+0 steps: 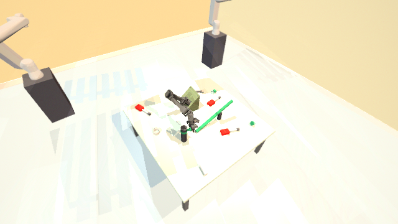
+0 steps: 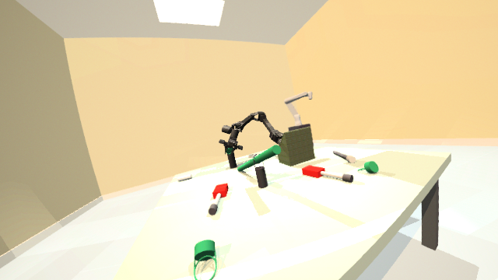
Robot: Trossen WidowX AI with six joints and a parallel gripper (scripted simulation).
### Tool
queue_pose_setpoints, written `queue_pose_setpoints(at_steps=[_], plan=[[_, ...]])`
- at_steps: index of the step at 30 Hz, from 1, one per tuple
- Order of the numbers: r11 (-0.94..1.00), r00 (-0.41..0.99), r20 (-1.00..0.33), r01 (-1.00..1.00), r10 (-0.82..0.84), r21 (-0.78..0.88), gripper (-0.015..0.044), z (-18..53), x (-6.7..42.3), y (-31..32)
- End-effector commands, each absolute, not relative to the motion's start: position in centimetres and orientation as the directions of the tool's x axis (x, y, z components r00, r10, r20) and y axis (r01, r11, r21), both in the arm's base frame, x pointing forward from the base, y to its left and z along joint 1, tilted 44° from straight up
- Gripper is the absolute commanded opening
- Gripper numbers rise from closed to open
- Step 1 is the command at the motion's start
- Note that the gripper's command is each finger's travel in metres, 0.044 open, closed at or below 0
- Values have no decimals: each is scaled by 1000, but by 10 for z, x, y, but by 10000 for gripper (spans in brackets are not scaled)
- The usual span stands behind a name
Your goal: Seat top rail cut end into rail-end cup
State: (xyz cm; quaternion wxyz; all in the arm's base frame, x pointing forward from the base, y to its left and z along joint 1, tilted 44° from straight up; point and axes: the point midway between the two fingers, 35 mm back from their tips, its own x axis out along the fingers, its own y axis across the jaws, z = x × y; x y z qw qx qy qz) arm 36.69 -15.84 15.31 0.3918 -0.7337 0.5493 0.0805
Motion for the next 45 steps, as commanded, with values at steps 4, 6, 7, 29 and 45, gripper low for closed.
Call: queue_pose_setpoints(at_steps=[4, 6, 7, 29, 45], plan=[[-132, 393, -574, -887, -719, -442, 0, 151, 360, -156], [-132, 393, -574, -887, -719, -442, 0, 151, 360, -156], [-132, 393, -574, -887, -719, -442, 0, 151, 360, -156], [-221, 405, -625, -909, -667, -353, 0, 151, 347, -153], [-285, 407, -660, -913, -631, -291, 0, 151, 338, -152]])
